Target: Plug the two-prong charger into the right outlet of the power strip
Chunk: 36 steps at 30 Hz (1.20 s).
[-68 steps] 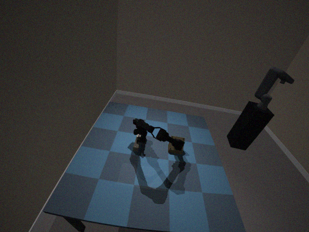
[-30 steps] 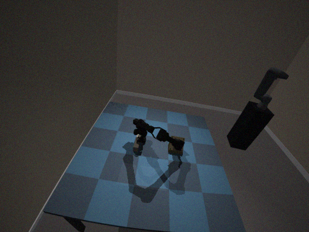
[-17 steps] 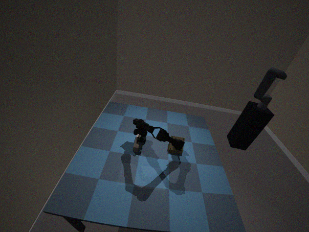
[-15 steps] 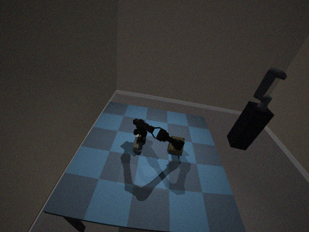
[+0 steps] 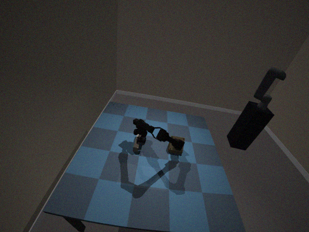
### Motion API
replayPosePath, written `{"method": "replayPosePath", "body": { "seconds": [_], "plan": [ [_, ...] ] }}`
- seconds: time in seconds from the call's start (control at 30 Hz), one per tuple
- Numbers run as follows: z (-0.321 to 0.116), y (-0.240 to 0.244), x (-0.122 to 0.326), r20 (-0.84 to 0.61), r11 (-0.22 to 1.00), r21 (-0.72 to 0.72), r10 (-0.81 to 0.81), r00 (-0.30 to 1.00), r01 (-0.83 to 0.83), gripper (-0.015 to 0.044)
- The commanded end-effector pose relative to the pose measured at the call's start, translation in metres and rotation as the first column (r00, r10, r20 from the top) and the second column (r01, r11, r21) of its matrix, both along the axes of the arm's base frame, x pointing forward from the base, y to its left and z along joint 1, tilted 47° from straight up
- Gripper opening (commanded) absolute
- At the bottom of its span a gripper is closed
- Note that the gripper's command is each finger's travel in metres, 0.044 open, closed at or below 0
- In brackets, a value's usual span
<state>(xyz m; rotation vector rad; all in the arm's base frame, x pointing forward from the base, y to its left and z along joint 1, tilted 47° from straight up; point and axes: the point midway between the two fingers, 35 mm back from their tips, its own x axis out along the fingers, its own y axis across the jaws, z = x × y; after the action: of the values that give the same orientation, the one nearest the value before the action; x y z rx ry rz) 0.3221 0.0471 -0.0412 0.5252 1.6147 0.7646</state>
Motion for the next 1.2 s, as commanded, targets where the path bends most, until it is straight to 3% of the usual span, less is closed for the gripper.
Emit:
{"method": "replayPosePath", "body": {
  "seconds": [0.0, 1.17],
  "plan": [
    [0.001, 0.0008, 0.0056, 0.019, 1.0, 0.004, -0.003, 1.0, 0.003, 0.0],
    [0.0032, -0.0011, 0.0086, 0.019, 1.0, 0.004, -0.003, 1.0, 0.003, 0.0]
  ]
}}
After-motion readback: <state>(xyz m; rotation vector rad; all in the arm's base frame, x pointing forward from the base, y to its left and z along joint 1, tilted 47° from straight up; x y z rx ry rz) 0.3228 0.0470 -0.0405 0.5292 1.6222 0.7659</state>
